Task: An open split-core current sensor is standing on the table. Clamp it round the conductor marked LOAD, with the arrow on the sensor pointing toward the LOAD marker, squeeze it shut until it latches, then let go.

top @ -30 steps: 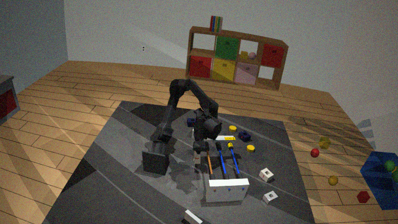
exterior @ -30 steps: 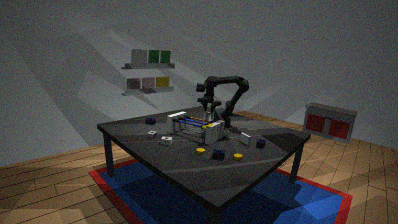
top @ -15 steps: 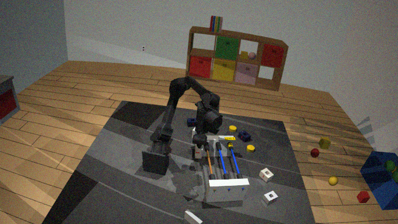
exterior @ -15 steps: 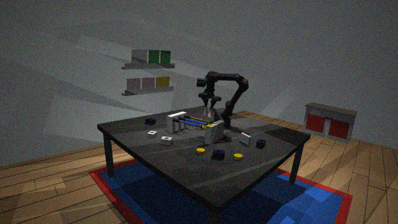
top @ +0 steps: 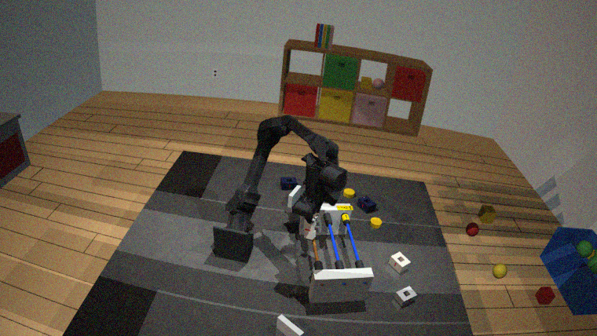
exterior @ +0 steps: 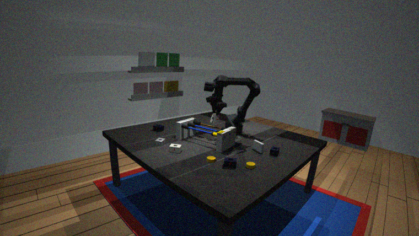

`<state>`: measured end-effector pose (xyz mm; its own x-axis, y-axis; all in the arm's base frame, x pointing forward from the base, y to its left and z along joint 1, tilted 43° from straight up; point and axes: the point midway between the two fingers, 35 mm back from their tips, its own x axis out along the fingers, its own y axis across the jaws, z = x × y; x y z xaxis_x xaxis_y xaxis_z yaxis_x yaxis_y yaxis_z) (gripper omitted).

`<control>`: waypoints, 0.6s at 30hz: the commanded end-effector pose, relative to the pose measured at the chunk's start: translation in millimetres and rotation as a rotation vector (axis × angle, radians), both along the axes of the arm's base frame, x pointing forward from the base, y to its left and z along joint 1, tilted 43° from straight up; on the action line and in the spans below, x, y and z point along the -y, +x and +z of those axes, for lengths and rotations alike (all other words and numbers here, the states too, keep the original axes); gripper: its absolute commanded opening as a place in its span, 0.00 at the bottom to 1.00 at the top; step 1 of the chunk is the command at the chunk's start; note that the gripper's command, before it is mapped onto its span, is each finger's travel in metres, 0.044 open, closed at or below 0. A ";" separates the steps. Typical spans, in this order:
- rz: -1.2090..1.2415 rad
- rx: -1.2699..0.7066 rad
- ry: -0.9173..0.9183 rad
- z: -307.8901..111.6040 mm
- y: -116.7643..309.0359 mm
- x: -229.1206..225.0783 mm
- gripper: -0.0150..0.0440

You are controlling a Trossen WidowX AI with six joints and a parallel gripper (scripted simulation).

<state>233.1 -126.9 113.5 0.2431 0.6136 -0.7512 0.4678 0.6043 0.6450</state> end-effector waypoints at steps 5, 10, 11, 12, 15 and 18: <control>-0.185 -0.096 0.056 1.9 26.3 3.1 0.25; -0.294 -0.154 0.095 4.0 41.1 3.4 0.25; -0.315 -0.166 0.104 4.5 44.1 3.3 0.25; -0.336 -0.178 0.112 4.9 47.1 3.2 0.25; -0.399 -0.213 0.140 6.5 56.0 2.8 0.25; -0.461 -0.248 0.169 8.2 64.9 2.1 0.25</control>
